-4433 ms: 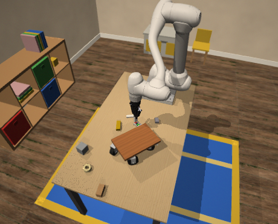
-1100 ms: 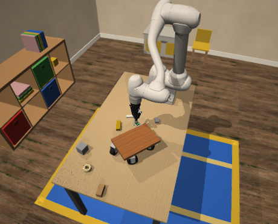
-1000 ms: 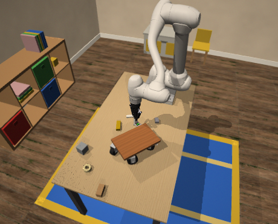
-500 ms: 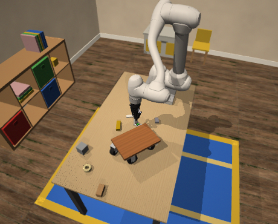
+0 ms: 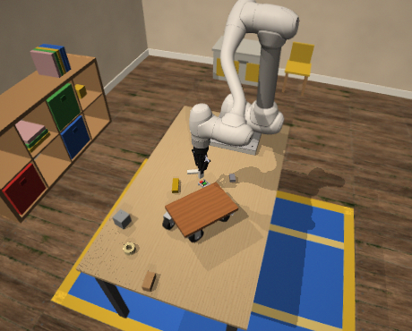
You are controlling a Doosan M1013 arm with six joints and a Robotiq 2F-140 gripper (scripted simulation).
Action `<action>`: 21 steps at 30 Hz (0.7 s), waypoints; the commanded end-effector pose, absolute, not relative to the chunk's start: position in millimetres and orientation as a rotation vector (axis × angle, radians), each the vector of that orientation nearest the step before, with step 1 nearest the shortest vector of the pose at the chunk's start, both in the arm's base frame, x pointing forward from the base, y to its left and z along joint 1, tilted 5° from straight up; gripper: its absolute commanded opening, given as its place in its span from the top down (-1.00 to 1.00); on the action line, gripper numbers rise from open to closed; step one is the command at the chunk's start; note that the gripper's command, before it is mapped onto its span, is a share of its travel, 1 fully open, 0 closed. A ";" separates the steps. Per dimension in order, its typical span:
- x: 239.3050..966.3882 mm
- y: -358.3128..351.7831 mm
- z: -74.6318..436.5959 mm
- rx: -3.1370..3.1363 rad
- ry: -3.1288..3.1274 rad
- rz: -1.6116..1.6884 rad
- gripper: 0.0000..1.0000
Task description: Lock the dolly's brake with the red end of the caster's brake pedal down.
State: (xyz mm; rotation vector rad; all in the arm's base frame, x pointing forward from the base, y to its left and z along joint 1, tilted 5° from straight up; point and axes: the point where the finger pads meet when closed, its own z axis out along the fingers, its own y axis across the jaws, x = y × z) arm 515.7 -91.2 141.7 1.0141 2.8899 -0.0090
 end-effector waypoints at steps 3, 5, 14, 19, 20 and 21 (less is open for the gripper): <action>513.9 -90.4 166.2 1.014 2.890 -0.009 1.00; 513.9 -90.4 166.2 1.014 2.890 -0.009 1.00; 512.2 -89.7 189.3 1.014 2.890 -0.009 1.00; 512.2 -89.7 189.5 1.014 2.890 -0.009 1.00; 512.2 -89.7 189.5 1.014 2.890 -0.009 1.00; 512.2 -89.7 189.5 1.014 2.890 -0.009 1.00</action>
